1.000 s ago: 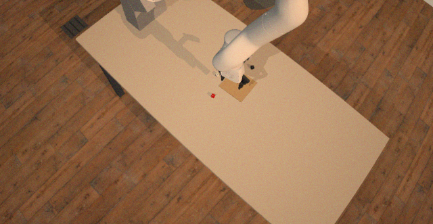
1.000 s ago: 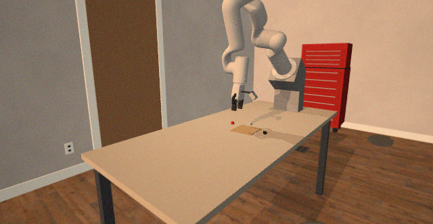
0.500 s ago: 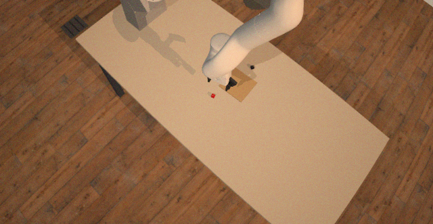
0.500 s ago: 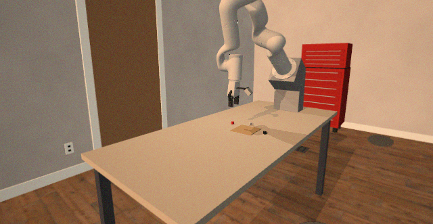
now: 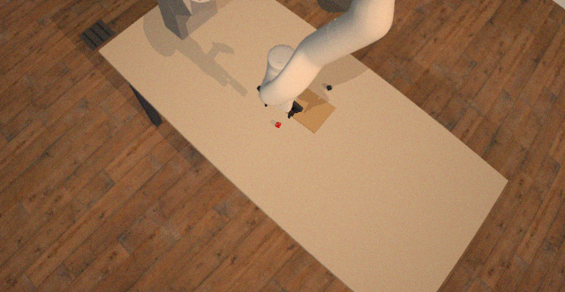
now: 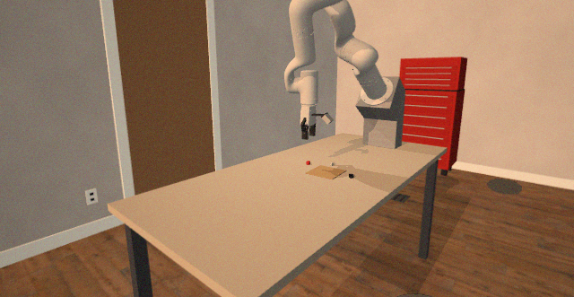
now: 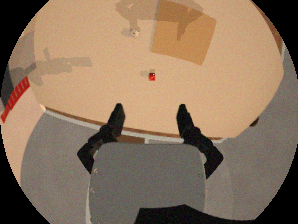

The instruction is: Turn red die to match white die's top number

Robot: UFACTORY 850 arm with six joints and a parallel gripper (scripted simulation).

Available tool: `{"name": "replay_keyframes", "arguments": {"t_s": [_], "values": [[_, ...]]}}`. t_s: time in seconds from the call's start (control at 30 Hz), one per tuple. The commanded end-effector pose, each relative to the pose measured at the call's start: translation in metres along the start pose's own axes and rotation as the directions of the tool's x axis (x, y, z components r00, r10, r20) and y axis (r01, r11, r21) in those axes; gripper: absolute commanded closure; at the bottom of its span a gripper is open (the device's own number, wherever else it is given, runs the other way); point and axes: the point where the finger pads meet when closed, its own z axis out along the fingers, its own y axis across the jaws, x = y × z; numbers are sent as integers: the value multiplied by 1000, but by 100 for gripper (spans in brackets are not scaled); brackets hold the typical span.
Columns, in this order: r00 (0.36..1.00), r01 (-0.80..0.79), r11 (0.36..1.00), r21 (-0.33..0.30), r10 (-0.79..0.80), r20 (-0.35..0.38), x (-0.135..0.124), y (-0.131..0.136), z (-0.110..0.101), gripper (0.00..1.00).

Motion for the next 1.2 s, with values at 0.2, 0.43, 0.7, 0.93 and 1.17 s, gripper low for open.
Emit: {"name": "replay_keyframes", "arguments": {"t_s": [0.2, 0.43, 0.7, 0.93, 1.17], "values": [[1000, 6, 1000, 0, -6, 0, 0, 0, 0, 0], [995, 97, 995, -1, -97, -1, 0, 0, 3, 0], [925, 381, 925, -3, -381, -2, -1, 0, 13, 0], [827, 562, 827, -4, -562, -2, -1, -1, 20, 0], [681, 732, 681, -4, -732, -1, -1, -2, 27, 0]]}}
